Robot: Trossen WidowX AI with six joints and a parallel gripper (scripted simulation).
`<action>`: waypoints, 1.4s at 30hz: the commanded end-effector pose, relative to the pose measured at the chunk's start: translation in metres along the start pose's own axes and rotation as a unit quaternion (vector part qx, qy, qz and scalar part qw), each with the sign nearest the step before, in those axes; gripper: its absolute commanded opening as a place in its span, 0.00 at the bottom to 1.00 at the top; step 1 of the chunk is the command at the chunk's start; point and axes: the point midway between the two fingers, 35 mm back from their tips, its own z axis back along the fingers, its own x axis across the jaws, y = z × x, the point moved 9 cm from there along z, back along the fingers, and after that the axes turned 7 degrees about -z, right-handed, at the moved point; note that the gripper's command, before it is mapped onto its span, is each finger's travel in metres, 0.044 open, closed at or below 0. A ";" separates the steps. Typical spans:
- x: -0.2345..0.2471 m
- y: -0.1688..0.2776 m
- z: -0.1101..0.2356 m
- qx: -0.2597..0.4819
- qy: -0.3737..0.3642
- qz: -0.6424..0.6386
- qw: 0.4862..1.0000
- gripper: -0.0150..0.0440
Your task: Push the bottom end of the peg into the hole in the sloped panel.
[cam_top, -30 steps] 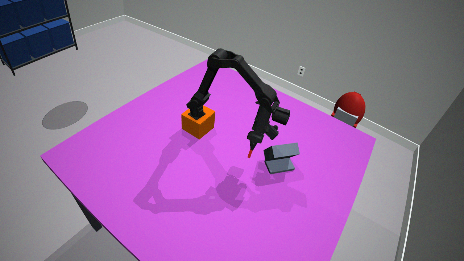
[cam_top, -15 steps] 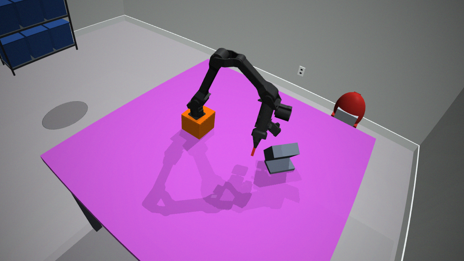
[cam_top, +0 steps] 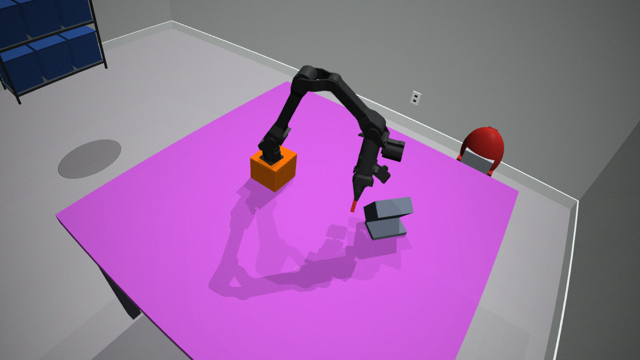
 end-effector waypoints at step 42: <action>0.064 -0.006 0.035 -0.071 0.085 0.069 0.991 0.25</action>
